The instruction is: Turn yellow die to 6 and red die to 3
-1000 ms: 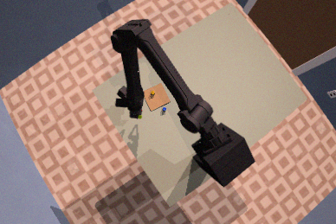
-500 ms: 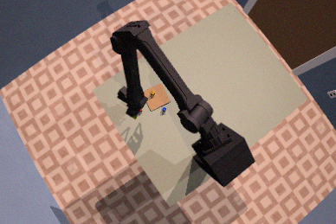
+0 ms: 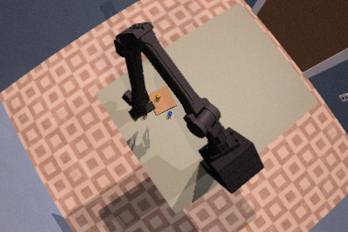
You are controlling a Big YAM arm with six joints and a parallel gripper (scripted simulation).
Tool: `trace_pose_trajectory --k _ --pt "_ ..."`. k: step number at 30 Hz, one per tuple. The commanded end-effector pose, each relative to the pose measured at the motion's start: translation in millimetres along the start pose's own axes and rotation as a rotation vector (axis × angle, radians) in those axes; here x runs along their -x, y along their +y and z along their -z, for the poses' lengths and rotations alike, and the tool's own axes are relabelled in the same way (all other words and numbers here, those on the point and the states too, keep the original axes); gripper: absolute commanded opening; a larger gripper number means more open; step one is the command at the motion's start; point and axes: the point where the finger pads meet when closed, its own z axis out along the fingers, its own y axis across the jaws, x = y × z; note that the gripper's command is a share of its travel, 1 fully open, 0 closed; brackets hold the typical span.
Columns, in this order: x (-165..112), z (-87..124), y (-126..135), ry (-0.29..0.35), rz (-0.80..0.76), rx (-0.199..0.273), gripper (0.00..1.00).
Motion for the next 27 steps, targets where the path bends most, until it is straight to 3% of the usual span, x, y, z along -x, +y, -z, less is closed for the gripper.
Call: trace_pose_trajectory --k 1,6,7,27 --pt "-2.1 -8.0 -4.9 0.002 -0.166 -0.009 1.00" --pt "-2.3 -8.0 -1.1 0.001 -0.201 -0.003 1.00" --pt "-2.8 -7.9 -1.3 0.001 -0.200 -0.003 0.34" --pt "-3.5 -7.8 -1.6 0.002 -0.195 -0.003 0.34"
